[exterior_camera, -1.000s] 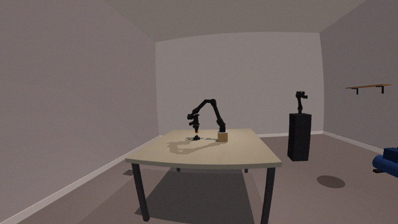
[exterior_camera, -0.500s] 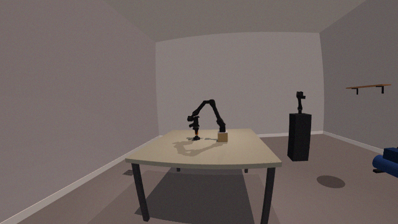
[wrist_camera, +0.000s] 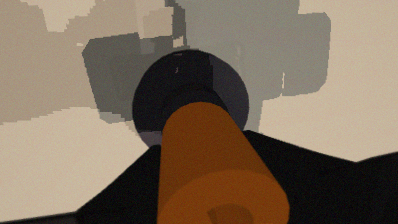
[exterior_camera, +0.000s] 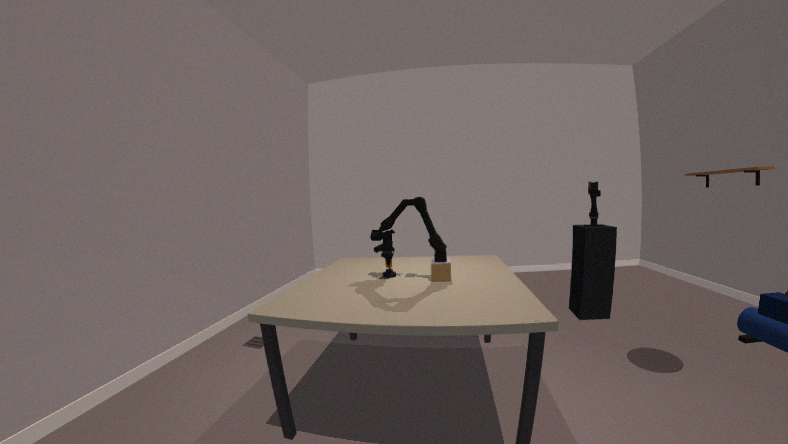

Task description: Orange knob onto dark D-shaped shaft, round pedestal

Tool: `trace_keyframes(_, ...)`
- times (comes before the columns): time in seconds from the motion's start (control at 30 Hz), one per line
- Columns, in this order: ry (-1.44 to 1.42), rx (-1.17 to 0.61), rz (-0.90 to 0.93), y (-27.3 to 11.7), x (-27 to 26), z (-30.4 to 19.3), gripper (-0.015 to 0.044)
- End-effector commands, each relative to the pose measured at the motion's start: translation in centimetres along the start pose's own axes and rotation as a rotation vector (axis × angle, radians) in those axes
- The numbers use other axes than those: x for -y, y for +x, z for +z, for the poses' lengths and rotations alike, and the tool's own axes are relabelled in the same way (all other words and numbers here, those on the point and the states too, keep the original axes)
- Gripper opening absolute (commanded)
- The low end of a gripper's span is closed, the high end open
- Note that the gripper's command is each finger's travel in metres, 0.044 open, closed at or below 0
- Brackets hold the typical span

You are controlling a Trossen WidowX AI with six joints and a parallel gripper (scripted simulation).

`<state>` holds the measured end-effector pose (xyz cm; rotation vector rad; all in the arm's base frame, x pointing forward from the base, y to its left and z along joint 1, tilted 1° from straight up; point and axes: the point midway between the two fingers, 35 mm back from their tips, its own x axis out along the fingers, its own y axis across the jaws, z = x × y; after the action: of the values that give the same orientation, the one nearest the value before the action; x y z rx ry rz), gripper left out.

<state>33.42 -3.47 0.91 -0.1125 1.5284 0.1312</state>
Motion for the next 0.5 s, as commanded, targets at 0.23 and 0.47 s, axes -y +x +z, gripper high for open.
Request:
trace_keyframes(0.23,0.002,0.005,0.002,0.08,-0.03,-0.03,0.0000)
trace_keyframes(0.47,0.002,0.005,0.002,-0.38,0.01,-0.20,0.0000)
